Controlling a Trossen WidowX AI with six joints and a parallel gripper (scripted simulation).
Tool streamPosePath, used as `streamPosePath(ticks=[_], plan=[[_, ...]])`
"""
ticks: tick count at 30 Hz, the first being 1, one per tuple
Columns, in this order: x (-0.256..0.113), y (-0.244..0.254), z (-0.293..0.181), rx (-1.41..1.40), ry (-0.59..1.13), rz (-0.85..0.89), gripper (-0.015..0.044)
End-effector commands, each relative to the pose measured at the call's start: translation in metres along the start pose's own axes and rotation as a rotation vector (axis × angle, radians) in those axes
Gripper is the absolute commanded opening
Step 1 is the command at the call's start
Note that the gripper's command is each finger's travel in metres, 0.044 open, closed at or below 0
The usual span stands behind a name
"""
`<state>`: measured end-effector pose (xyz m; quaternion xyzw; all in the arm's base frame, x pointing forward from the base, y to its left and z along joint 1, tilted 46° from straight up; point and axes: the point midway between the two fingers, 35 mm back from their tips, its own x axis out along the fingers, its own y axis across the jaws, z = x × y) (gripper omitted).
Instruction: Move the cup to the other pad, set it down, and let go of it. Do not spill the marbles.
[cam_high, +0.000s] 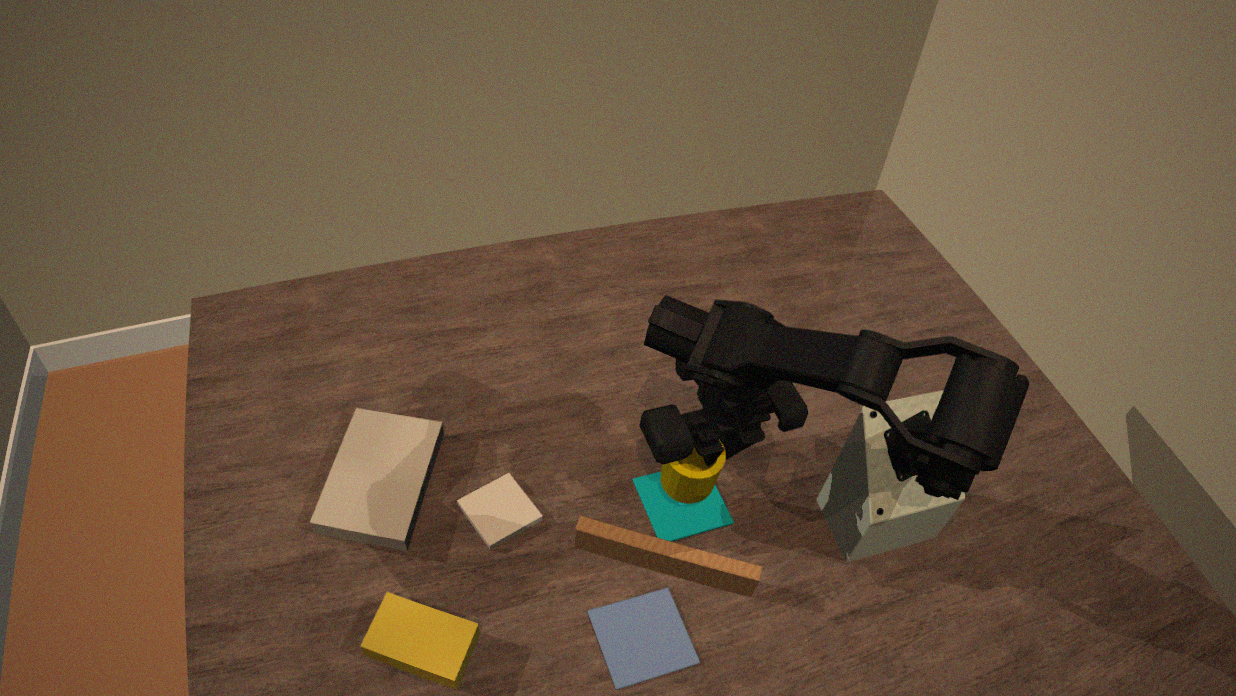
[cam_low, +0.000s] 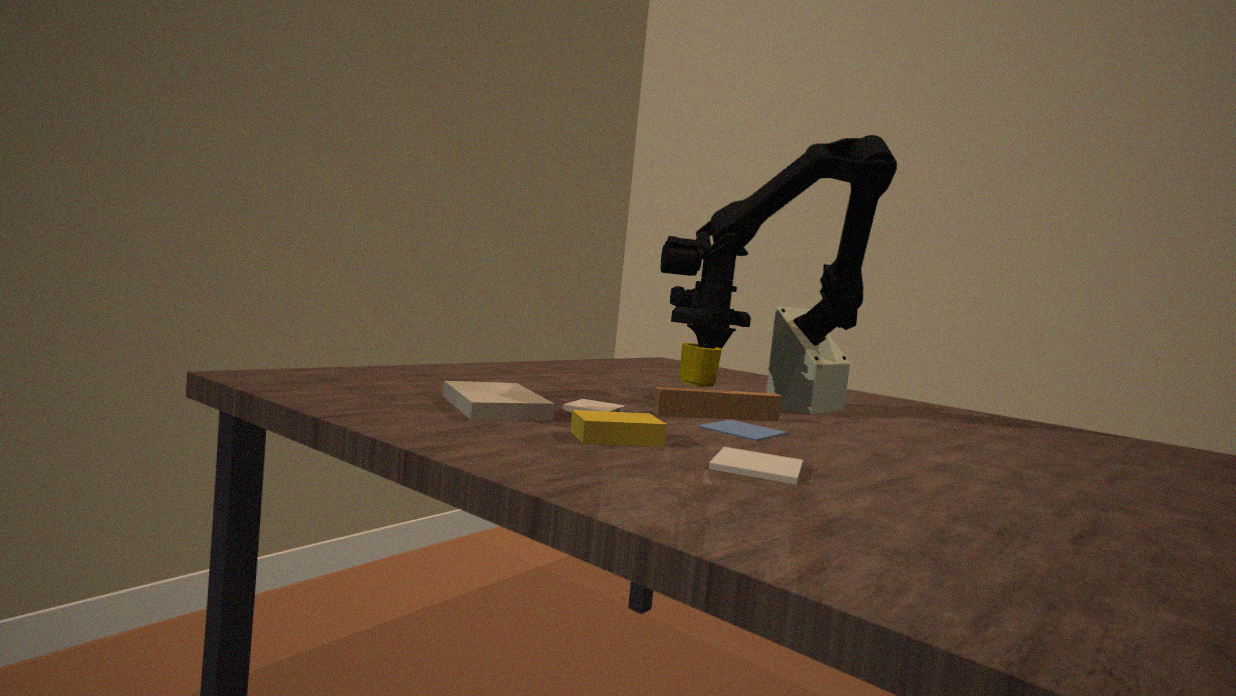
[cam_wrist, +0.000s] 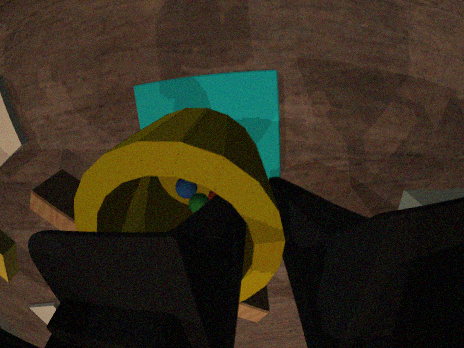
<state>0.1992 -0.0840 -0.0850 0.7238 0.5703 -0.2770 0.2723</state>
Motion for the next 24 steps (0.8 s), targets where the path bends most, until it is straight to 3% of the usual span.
streamPosePath(ticks=[1, 24], plan=[[0.008, -0.001, 0.0, 0.009, 0.006, -0.001, 0.0], [0.032, -0.002, -0.001, 0.0, 0.003, -0.001, 0.0]])
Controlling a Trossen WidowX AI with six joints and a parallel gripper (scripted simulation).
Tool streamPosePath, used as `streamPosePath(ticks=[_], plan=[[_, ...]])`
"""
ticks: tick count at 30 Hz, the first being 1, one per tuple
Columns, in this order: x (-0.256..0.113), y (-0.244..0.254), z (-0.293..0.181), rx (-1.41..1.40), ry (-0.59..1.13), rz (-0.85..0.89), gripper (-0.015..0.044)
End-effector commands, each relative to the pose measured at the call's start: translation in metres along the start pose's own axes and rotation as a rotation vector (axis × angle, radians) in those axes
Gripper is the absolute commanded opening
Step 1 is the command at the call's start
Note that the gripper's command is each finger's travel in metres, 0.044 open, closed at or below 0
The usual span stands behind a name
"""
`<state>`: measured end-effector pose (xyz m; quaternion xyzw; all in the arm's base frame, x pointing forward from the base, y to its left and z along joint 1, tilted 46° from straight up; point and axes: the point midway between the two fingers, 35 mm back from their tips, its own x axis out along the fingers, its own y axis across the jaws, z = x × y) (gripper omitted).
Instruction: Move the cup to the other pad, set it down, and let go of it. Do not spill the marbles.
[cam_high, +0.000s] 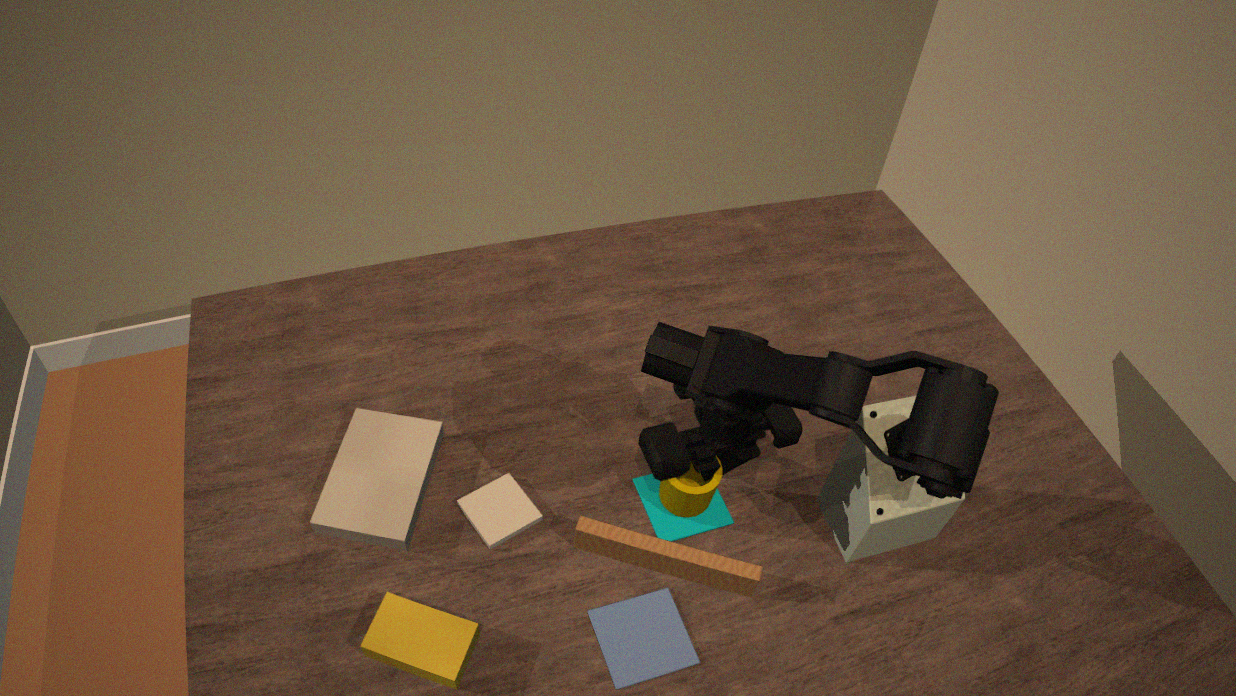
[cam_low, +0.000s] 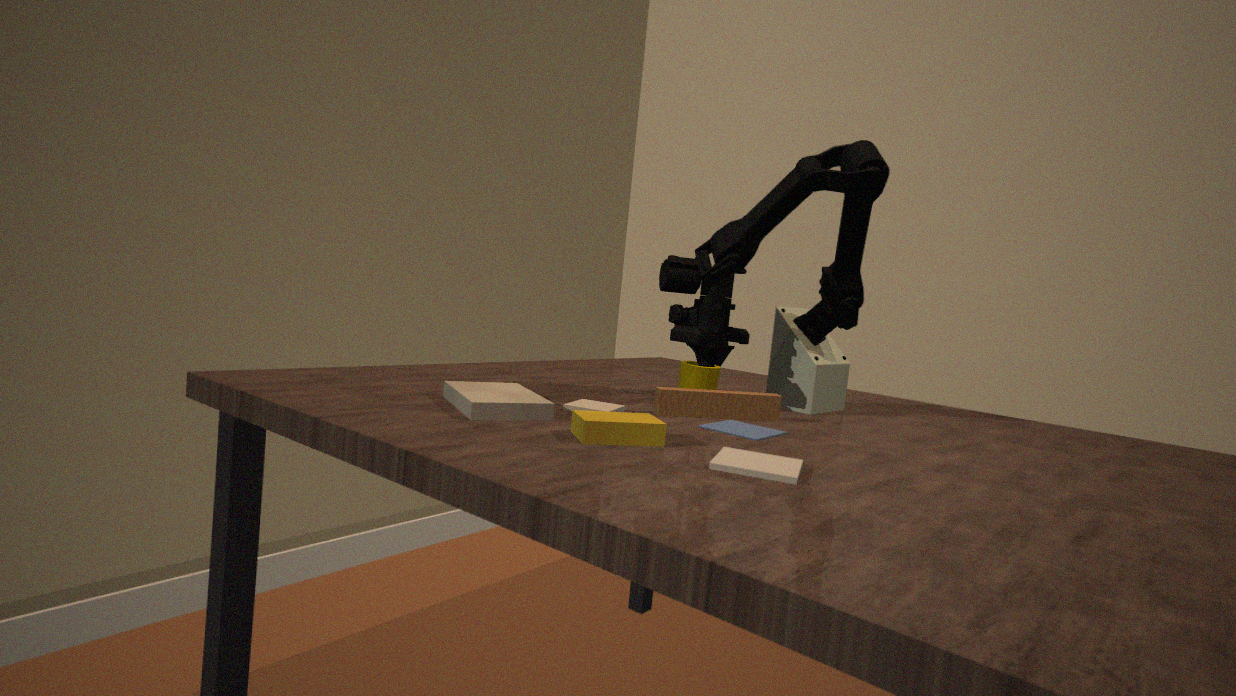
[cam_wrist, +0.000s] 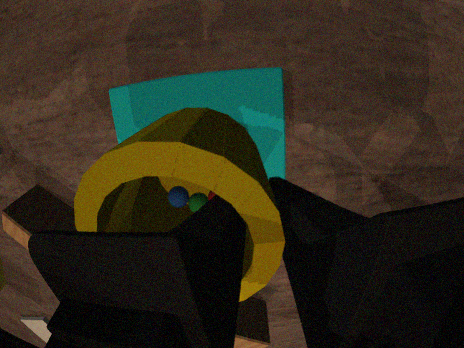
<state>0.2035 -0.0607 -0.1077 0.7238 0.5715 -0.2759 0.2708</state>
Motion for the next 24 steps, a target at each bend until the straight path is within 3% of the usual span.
streamPosePath(ticks=[1, 11, 17, 24], plan=[[-0.0005, 0.0003, 0.0001, -0.001, -0.001, 0.001, 0.0], [-0.0005, 0.0003, 0.0001, -0.001, -0.001, 0.001, 0.0], [-0.0005, 0.0003, 0.0001, -0.001, -0.001, 0.001, 0.0147], [-0.0012, 0.0003, 0.0002, 0.0, -0.001, 0.001, 0.0147]])
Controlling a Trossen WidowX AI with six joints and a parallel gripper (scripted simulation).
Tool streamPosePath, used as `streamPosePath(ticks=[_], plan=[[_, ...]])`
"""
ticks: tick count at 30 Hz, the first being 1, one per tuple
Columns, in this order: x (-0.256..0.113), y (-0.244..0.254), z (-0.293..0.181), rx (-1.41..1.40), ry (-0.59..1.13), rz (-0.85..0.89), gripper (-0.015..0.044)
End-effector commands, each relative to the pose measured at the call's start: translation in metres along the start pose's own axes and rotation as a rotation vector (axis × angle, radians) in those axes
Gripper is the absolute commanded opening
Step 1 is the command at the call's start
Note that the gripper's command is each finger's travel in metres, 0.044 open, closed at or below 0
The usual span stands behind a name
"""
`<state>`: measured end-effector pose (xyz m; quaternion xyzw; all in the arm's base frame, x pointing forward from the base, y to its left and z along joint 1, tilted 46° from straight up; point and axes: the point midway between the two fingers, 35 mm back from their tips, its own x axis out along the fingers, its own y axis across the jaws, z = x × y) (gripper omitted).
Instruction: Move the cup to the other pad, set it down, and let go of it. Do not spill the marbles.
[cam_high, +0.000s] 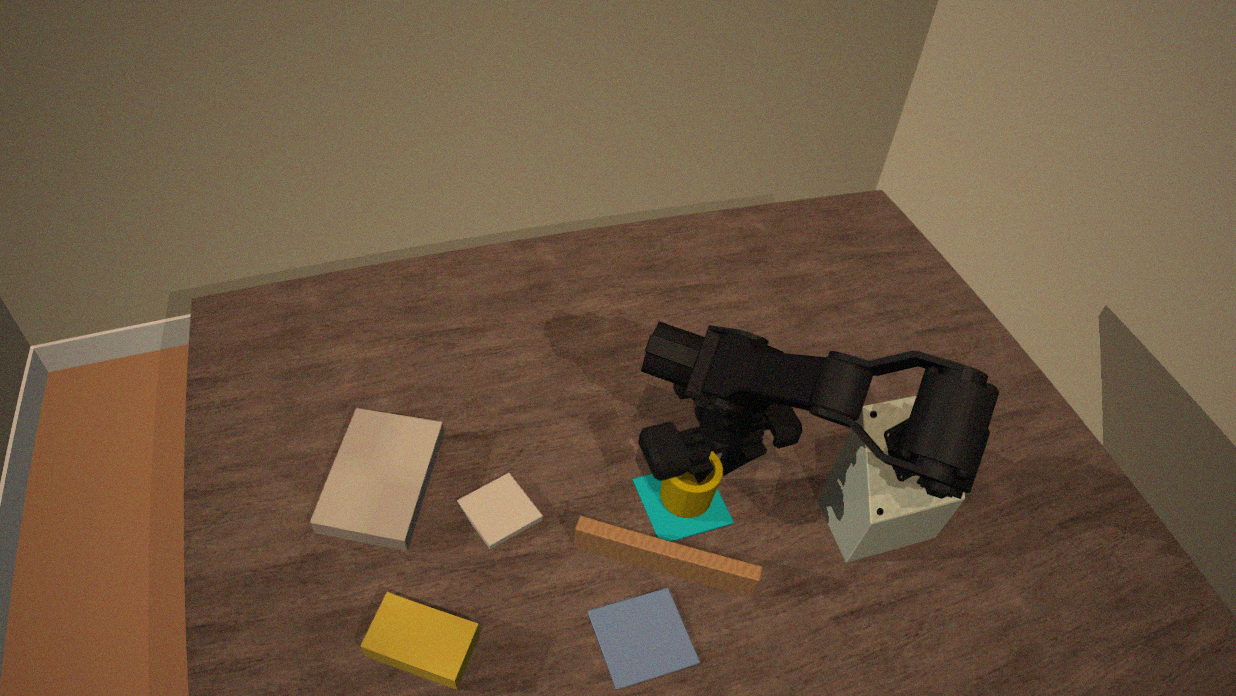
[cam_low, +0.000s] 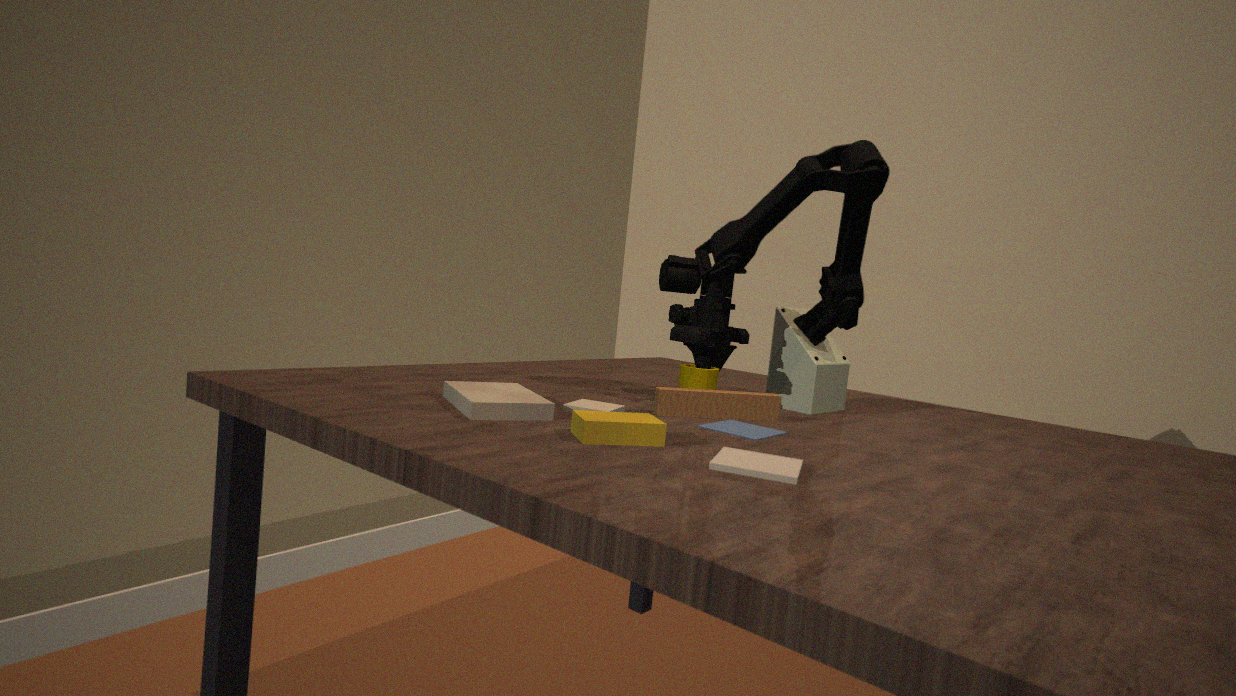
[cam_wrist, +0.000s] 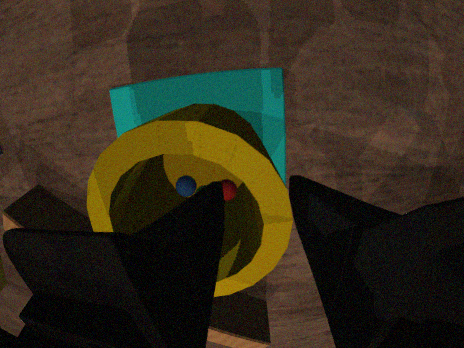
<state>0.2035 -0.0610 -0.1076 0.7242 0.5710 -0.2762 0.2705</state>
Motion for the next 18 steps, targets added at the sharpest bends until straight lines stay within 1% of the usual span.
streamPosePath(ticks=[1, 18], plan=[[-0.002, 0.0, 0.0, -0.001, -0.001, 0.0, 0.0147], [-0.025, 0.001, 0.001, 0.003, -0.001, 0.0, 0.0147]])
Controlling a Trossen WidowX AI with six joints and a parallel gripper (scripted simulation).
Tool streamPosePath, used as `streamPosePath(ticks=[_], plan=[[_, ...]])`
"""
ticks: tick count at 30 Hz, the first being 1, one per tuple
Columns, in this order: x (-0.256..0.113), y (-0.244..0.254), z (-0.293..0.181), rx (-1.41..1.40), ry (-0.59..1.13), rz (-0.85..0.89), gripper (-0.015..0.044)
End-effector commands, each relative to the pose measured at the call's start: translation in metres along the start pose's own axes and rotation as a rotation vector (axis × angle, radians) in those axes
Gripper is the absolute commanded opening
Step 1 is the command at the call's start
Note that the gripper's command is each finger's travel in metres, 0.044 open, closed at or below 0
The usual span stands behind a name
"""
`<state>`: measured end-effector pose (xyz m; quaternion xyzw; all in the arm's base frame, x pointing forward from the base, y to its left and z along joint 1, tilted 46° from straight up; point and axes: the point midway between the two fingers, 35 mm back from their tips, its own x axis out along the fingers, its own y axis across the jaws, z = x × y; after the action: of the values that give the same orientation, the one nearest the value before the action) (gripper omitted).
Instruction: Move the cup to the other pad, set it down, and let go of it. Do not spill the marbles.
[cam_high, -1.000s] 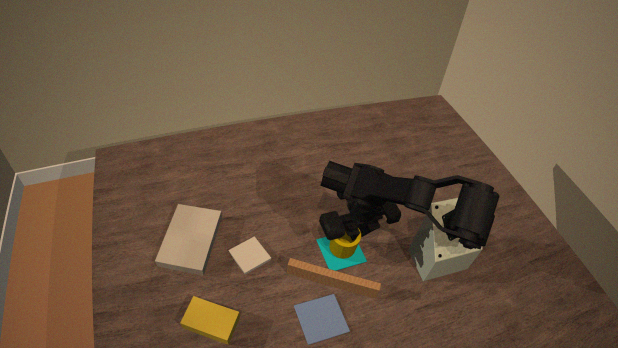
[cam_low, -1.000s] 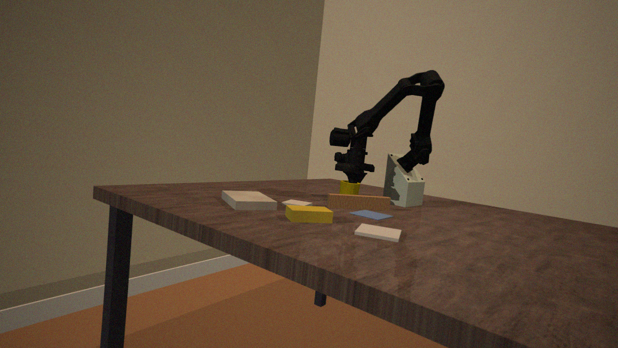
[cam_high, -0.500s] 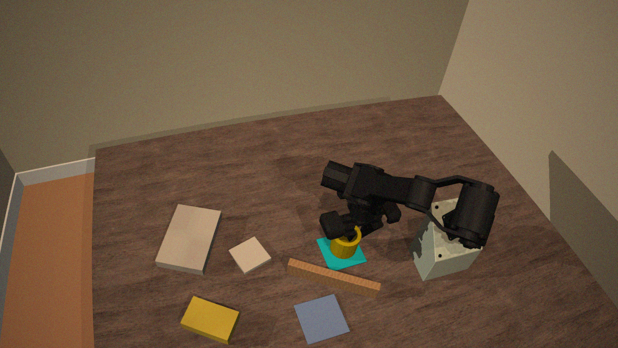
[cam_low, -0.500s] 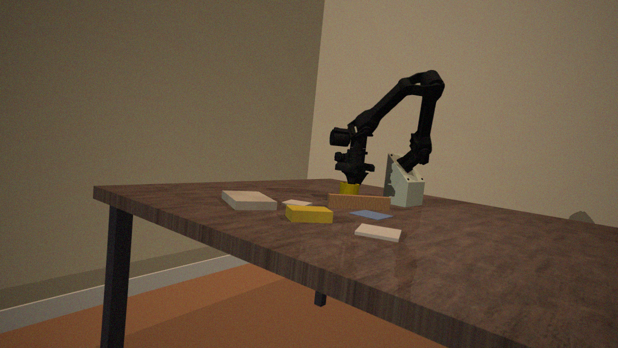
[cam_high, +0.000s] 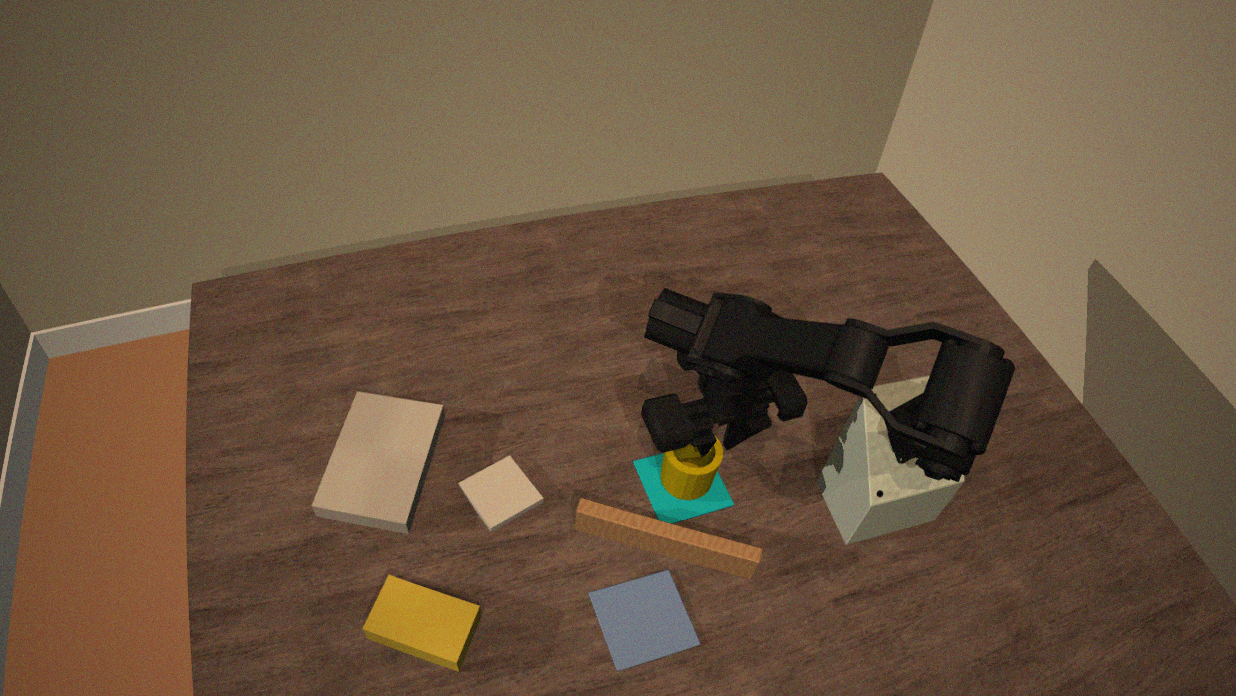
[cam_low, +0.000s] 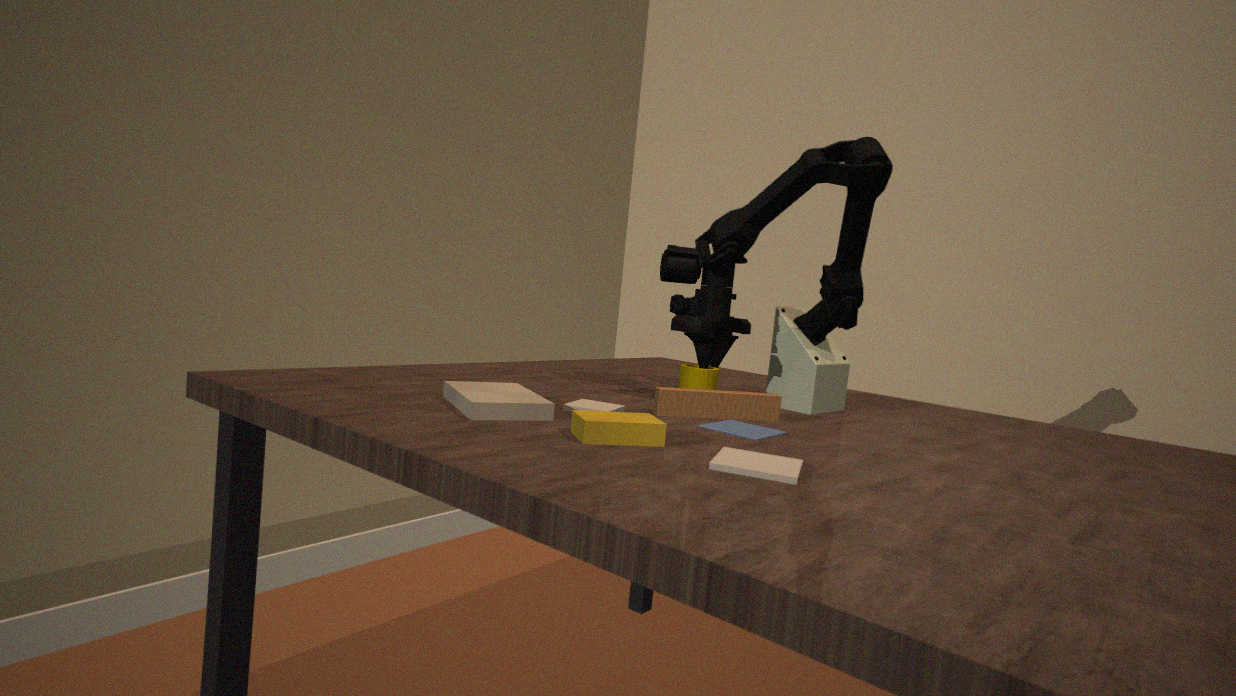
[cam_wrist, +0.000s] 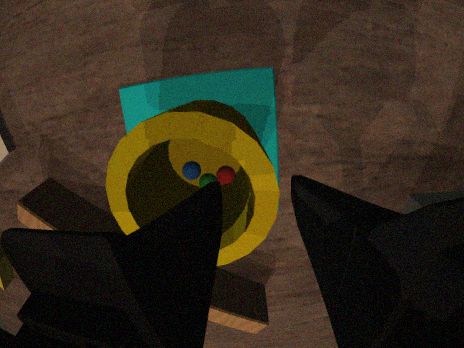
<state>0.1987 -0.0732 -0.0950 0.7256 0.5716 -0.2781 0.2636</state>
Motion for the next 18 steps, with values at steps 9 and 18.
streamPosePath(ticks=[9, 18], plan=[[-0.02, 0.001, 0.001, -0.007, -0.006, 0.004, 0.0147], [-0.031, -0.002, -0.001, -0.005, -0.004, 0.004, 0.0147]])
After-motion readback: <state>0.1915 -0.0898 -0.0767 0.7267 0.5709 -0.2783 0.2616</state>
